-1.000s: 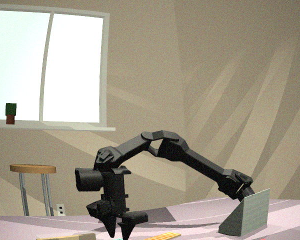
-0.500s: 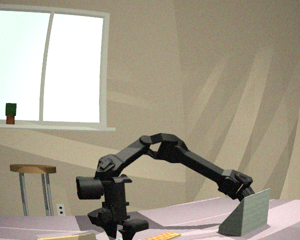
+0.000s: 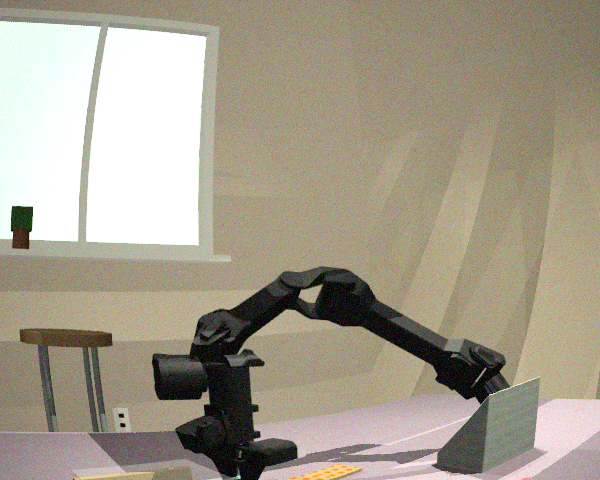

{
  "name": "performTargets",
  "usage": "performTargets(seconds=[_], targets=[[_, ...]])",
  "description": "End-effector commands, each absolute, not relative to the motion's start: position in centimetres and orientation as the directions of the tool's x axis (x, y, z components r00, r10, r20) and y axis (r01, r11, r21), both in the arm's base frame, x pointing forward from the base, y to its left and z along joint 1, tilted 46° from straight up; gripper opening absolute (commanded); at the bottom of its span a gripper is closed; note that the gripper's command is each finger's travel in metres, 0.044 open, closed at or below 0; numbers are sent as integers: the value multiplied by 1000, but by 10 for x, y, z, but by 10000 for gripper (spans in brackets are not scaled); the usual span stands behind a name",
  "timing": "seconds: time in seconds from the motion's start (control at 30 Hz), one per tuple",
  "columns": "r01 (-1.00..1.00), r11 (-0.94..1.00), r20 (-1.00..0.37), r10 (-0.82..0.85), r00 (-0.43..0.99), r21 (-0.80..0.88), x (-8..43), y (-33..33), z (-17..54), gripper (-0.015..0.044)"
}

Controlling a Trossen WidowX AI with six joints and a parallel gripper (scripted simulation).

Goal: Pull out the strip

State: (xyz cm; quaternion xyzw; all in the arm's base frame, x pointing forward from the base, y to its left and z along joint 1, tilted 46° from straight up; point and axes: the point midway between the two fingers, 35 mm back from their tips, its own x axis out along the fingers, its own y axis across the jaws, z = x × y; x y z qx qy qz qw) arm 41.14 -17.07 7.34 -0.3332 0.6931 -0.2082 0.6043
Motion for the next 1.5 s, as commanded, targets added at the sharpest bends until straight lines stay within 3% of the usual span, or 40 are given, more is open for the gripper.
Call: performTargets(seconds=[0.0, 0.1, 1.47], targets=[[-210, 691, -699, -714, -47, -691, 412, -171, 74, 78], [-211, 691, -699, -714, -47, -692, 411, -170, 74, 0], [-226, 693, -701, -711, -55, -685, 293, -98, 70, 0]])
